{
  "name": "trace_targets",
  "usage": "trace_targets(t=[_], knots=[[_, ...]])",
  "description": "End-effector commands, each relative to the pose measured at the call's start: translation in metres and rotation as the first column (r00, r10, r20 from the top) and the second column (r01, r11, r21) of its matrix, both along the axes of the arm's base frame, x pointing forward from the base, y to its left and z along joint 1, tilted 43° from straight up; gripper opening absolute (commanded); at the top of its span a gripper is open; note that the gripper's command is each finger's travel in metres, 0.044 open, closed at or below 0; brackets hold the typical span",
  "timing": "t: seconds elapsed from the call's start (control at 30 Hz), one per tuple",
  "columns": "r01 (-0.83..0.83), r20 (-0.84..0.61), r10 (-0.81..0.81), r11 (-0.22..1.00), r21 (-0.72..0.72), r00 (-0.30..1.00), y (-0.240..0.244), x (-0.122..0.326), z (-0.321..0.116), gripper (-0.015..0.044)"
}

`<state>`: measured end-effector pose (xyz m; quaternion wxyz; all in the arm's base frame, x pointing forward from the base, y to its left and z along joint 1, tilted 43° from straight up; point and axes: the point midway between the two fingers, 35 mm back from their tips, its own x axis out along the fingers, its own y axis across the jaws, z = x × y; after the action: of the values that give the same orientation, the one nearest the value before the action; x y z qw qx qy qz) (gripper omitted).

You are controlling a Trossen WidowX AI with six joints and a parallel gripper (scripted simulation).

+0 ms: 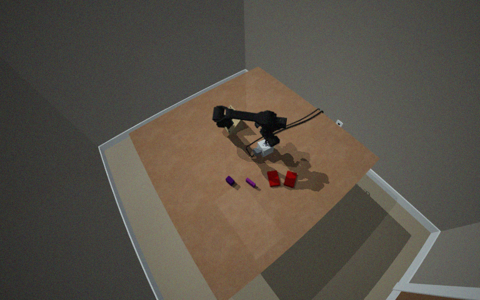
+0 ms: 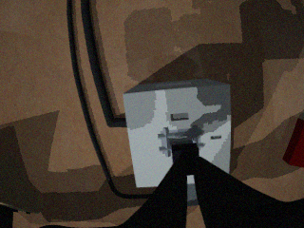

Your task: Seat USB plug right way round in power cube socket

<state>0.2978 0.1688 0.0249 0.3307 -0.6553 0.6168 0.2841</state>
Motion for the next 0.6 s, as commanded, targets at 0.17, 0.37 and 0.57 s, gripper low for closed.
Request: trace_targets(t=[0.17,0.37,0.57], knots=[[-0.003,-0.004,0.003,1.000,0.003,1.000,-0.0003,-0.0002,-0.0012,0.0000],[-0.003,-0.004,0.003,1.000,0.003,1.000,-0.0008,-0.0001,-0.0017,0.0000],[-0.003,-0.003,0.003,1.000,0.003,1.000,-0.0013,-0.0001,-0.0023,0.0000]])
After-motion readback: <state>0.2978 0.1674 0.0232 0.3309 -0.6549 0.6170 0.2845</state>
